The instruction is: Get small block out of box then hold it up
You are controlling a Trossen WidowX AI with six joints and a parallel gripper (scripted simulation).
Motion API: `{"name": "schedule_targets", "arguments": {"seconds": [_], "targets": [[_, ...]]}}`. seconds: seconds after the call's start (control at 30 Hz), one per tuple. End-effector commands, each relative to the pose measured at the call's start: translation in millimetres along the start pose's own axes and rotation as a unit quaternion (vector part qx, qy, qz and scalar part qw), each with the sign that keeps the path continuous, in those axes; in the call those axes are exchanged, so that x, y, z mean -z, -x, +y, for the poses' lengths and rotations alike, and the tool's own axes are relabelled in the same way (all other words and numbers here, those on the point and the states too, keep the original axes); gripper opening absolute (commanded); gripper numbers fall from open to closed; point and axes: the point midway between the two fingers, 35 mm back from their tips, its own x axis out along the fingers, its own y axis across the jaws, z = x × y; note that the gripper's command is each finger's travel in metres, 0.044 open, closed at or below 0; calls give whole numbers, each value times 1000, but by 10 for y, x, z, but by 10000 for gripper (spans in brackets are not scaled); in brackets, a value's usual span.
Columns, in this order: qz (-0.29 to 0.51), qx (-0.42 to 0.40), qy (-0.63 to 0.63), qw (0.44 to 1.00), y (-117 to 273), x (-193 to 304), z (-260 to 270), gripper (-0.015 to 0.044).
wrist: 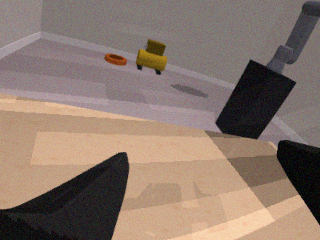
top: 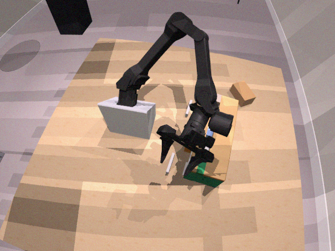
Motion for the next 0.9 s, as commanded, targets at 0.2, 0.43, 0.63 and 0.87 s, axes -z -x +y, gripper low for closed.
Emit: {"name": "schedule_targets", "arguments": {"seconds": [0.2, 0.43, 0.63, 0.87], "targets": [[29, -256, 481, 838, 976, 115, 853, 400], [8, -392, 666, 635, 1496, 315, 928, 400], [-43, -501, 771, 391, 1779, 604, 841, 400], [-127, -584, 778, 195, 2069, 769, 753, 400]]}}
